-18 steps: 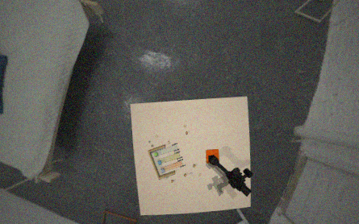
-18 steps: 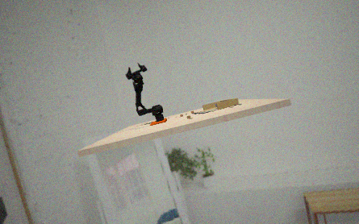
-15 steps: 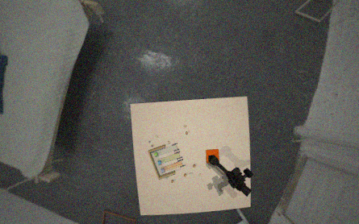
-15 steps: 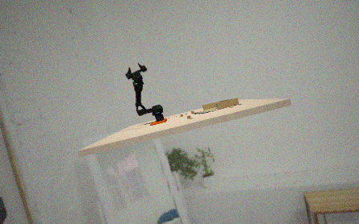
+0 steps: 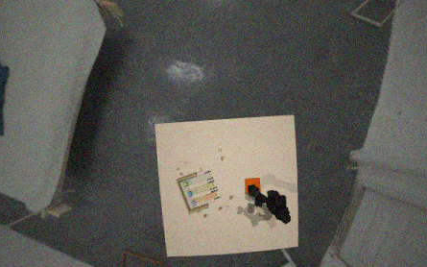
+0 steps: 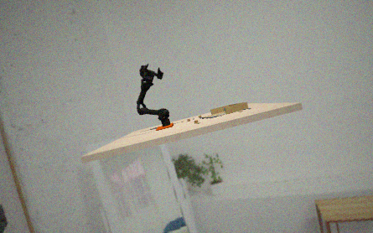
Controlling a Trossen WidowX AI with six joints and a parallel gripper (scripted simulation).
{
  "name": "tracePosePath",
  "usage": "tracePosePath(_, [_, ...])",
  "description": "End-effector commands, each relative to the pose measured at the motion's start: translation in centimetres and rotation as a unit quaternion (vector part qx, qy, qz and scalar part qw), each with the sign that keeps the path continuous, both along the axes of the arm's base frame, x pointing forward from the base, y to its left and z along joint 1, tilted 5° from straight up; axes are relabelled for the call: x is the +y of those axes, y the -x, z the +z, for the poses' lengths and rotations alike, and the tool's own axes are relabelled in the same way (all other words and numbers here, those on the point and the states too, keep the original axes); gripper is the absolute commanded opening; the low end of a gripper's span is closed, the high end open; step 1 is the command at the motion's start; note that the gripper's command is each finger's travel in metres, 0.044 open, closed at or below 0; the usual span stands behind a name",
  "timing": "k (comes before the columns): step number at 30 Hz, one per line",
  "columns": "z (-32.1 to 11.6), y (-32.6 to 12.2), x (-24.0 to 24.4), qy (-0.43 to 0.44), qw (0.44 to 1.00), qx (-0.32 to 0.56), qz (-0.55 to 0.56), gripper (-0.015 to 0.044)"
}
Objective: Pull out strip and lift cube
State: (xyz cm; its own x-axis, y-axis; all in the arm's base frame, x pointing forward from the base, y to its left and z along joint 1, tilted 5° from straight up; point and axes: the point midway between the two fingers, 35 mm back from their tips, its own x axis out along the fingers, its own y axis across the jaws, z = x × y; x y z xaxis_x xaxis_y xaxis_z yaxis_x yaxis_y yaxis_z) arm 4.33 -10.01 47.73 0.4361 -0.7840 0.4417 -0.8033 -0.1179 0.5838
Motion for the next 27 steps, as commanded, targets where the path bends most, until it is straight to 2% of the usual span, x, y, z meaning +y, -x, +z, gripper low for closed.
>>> tracePosePath(1, [-3.3,-6.6,-2.2,0.049,0.973,0.226,0.008,0.04])
tracePosePath(7, [-6.1,-11.2,-2.6,0.112,0.92,0.376,0.025,0.04])
tracePosePath(13, [-9.3,-15.4,-2.1,0.195,0.838,0.506,0.051,0.04])
tracePosePath(20, [-13.6,-19.8,-0.6,0.31,0.711,0.625,0.089,0.04])
tracePosePath(27, [-18.3,-23.3,1.7,0.437,0.556,0.695,0.128,0.04])
